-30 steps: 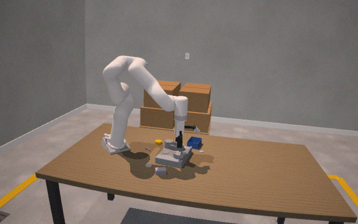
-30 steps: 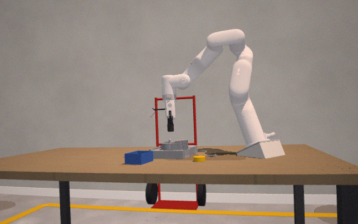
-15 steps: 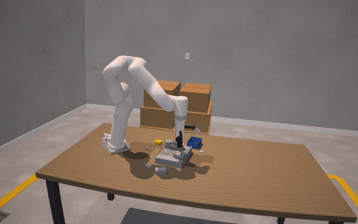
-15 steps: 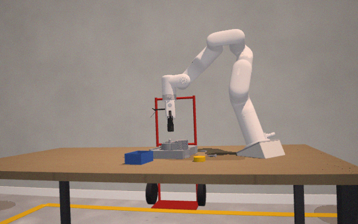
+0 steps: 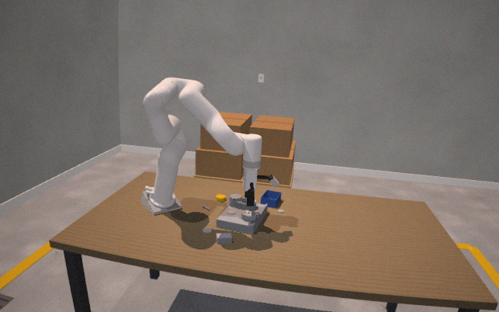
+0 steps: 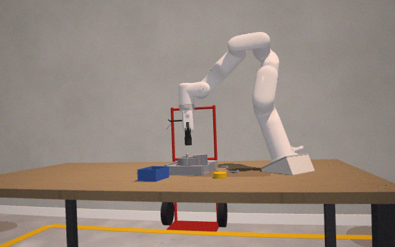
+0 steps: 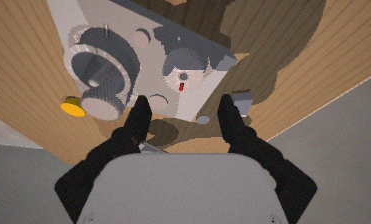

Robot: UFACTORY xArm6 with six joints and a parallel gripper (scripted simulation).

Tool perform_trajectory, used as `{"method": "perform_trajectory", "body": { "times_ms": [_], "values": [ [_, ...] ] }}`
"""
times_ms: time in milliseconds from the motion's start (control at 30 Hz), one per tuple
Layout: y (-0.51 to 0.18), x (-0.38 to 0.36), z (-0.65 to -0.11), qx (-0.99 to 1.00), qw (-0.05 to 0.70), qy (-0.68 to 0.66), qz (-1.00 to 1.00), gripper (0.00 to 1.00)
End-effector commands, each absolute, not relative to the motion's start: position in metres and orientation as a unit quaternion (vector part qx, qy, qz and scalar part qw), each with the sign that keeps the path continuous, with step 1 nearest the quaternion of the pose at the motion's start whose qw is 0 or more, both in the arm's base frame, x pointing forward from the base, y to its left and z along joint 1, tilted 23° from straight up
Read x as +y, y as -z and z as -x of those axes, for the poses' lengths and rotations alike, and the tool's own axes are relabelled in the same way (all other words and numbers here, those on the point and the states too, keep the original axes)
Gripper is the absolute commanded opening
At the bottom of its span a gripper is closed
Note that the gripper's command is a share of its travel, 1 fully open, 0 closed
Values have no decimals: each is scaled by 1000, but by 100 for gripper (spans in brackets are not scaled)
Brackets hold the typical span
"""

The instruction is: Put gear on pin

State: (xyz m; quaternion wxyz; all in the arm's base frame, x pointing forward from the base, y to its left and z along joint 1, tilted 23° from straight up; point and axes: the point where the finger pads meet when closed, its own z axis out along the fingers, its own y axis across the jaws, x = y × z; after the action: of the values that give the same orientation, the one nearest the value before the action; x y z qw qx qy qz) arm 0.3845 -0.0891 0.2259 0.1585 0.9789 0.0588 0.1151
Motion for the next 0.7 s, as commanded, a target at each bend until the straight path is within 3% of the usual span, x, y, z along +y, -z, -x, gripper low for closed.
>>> {"method": "perform_trajectory", "body": {
  "times_ms": [0,667],
  "values": [
    [-226,-89,-386,57,159,-117,-979,93],
    [-210,-94,-390,55,159,-117,-979,93]
  ]
}}
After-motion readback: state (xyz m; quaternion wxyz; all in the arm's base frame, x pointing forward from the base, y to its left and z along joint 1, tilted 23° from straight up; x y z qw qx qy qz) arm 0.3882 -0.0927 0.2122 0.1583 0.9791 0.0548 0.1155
